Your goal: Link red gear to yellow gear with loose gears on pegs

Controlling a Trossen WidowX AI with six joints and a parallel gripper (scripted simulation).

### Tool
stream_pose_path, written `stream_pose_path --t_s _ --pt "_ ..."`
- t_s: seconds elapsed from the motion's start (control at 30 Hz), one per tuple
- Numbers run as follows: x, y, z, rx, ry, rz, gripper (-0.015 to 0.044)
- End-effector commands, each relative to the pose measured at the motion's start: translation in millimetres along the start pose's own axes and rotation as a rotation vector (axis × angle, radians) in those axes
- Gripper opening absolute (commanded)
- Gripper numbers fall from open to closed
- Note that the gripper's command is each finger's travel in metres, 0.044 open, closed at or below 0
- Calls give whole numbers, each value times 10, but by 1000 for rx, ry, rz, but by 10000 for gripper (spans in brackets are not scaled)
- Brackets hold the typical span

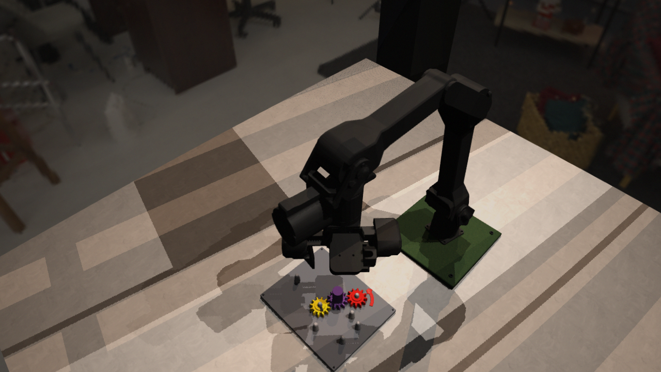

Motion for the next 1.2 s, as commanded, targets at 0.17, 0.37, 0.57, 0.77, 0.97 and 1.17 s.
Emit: stream_pose_path --t_s 0.17,0.37,0.57,0.77,0.97,1.17 --pt "-2 3 2 1 1 -6 440" --pt "414 543 107 7 -6 -6 440" --pt "762 1401 246 16 -10 -5 440" --pt "835 2342 379 24 -9 -5 440" --pt "743 2890 452 27 -5 -5 440" --pt "743 2890 452 27 -5 -5 440"
Point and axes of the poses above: the point midway between the two fingers, 35 mm back from their tips, its own z axis back along the fingers, its own y axis across the jaws, x = y × z, the point moved 1 cm from there along z, back along the fingers, and after that the axes turned 15 degrees about -z, right-handed, at the moved point
